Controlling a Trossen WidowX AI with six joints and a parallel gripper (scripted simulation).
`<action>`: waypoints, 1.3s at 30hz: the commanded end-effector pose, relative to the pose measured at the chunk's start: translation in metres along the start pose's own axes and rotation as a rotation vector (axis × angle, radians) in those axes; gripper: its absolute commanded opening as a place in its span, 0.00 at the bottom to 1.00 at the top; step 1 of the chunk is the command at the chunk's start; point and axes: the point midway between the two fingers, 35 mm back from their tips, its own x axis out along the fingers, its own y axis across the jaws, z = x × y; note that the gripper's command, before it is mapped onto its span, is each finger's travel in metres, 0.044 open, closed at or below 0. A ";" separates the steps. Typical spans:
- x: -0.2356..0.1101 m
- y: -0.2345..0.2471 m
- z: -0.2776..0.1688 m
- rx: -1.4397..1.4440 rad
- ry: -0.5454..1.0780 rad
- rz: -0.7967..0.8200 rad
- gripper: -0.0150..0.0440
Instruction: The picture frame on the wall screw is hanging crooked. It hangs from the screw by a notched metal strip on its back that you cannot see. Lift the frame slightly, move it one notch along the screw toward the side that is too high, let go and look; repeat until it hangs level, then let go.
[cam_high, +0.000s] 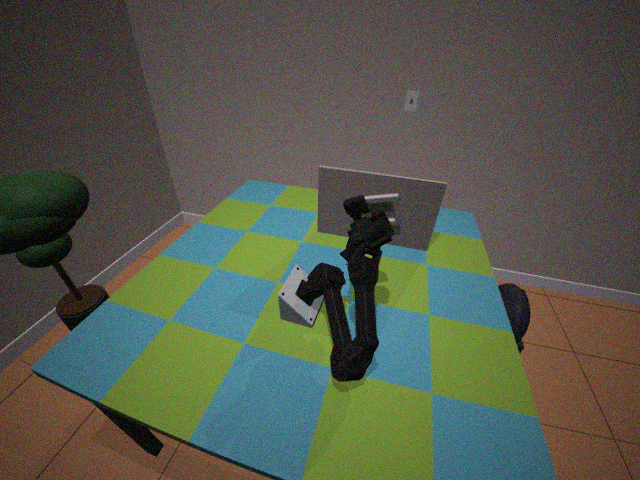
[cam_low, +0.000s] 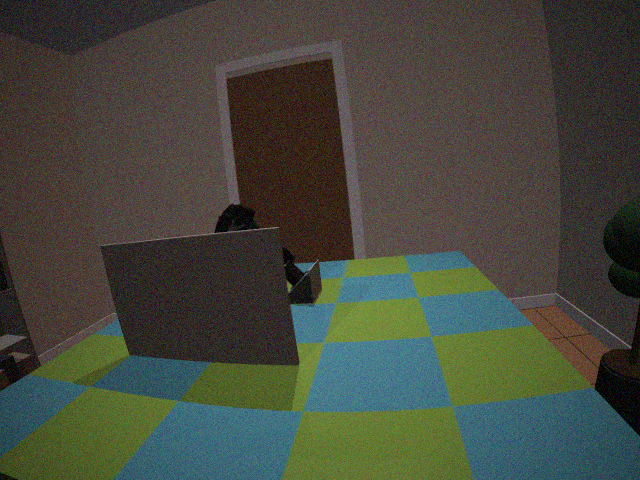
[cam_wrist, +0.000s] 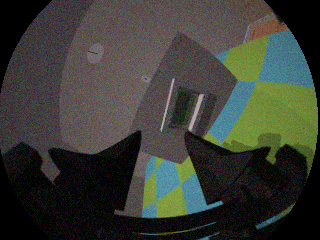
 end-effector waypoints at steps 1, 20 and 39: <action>0.000 -0.001 0.000 -0.005 -0.002 -0.005 0.69; 0.000 -0.001 0.000 -0.005 -0.002 -0.005 0.69; 0.065 -0.035 -0.007 0.156 -0.010 -0.001 0.69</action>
